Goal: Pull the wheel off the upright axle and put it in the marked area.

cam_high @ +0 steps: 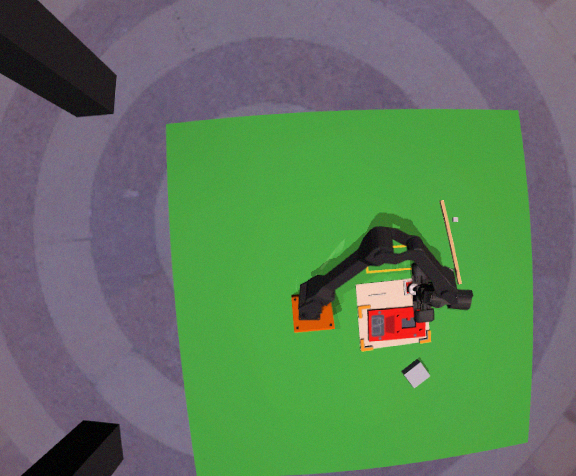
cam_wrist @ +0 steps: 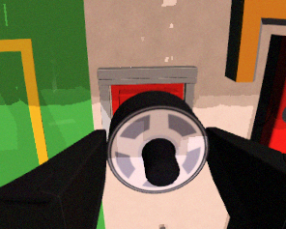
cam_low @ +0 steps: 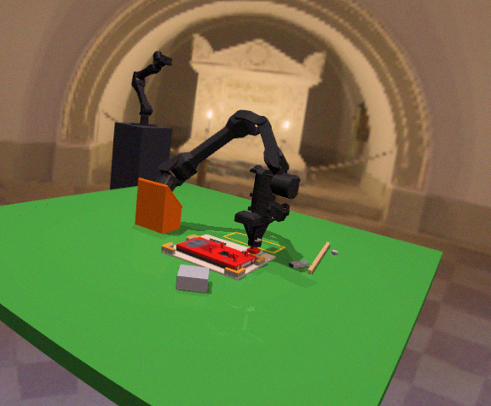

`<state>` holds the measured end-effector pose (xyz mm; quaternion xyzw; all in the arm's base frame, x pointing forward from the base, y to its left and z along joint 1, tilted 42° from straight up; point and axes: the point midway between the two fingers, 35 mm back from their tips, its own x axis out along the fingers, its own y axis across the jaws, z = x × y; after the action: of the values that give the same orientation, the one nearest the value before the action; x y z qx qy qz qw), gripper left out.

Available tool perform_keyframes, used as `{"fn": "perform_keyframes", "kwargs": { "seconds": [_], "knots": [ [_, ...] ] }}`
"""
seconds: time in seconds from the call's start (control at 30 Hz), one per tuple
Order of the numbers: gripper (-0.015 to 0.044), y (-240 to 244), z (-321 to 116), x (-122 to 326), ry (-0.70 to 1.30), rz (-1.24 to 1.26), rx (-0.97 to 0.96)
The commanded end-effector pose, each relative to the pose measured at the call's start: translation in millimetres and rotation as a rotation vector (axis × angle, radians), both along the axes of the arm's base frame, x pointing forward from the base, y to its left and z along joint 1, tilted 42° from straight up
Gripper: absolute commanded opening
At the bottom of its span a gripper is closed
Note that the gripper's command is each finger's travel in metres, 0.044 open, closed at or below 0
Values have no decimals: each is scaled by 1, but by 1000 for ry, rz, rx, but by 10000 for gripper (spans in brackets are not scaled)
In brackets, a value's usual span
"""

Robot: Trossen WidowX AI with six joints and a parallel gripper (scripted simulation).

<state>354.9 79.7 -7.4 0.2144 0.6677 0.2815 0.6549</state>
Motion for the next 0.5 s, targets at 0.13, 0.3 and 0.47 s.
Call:
{"fn": "perform_keyframes", "kwargs": {
  "seconds": [0.13, 0.3, 0.47],
  "knots": [
    [0, -1, 2, 0, 0, 1, 0],
    [0, -2, 3, 0, 0, 1, 0],
    [0, -3, 4, 1, 1, 0, 0]
  ]
}}
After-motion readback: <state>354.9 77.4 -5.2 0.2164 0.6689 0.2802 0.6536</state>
